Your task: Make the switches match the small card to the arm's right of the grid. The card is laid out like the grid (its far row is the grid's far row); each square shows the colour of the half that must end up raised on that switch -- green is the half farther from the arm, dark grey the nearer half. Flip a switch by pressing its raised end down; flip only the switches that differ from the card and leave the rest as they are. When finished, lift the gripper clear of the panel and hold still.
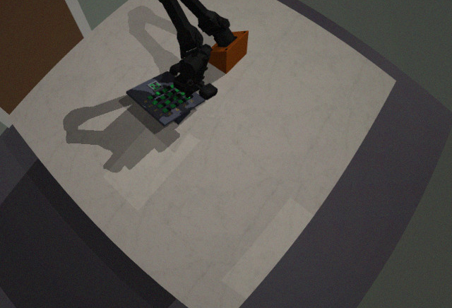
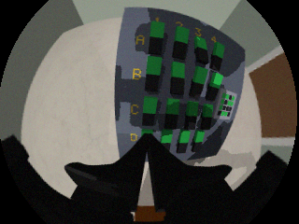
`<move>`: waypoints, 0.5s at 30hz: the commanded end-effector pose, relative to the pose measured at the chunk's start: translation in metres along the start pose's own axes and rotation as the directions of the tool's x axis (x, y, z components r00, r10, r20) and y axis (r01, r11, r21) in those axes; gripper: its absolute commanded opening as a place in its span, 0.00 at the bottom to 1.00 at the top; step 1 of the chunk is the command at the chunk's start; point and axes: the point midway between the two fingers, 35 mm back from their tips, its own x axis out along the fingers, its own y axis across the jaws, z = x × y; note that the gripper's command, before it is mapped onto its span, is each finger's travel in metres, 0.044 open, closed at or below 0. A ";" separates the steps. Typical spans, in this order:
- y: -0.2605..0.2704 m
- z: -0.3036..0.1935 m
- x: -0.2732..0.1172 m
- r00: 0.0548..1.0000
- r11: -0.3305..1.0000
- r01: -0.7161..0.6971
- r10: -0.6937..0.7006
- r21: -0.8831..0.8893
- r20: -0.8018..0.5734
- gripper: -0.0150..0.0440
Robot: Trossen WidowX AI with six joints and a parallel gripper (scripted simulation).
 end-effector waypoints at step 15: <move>0.001 -0.003 -0.064 1.000 1.000 -0.006 0.006 -0.006 0.022 0.25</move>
